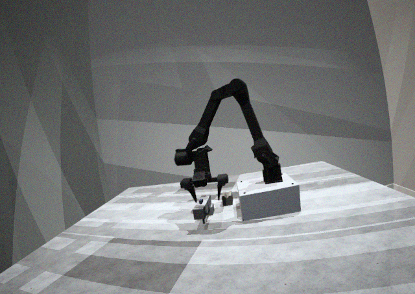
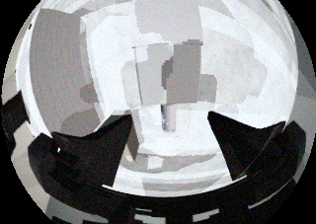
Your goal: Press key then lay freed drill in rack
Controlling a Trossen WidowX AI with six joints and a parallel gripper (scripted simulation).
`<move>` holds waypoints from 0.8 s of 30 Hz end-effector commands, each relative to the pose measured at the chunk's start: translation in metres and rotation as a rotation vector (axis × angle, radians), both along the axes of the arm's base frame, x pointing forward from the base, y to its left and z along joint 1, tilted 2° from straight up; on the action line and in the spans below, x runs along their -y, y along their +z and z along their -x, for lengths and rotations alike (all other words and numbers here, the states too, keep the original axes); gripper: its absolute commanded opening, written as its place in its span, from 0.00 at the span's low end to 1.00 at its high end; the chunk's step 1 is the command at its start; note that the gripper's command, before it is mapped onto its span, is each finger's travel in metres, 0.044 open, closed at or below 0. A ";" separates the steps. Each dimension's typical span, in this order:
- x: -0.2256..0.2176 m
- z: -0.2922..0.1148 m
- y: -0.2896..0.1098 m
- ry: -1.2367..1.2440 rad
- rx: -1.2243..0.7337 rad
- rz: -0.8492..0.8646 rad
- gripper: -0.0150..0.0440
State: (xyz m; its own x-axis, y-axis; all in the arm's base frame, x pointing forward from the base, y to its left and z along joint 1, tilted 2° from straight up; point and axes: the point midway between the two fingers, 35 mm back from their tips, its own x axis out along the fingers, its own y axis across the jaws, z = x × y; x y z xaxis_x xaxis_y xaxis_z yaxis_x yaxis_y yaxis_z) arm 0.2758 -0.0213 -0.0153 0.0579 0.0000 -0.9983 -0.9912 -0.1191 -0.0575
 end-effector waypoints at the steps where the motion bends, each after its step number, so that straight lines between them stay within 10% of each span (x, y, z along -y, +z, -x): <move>1: -0.002 0.002 -0.008 -0.003 -0.005 -0.003 1.00; 10: -0.005 0.003 -0.018 -0.003 -0.005 -0.003 1.00; 24: -0.004 0.001 -0.014 0.001 -0.002 -0.001 0.38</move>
State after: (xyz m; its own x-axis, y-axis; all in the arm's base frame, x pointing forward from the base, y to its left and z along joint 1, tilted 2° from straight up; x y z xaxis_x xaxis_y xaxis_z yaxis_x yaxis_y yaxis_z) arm 0.2743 -0.0168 -0.0303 0.0552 0.0011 -0.9985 -0.9913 -0.1194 -0.0549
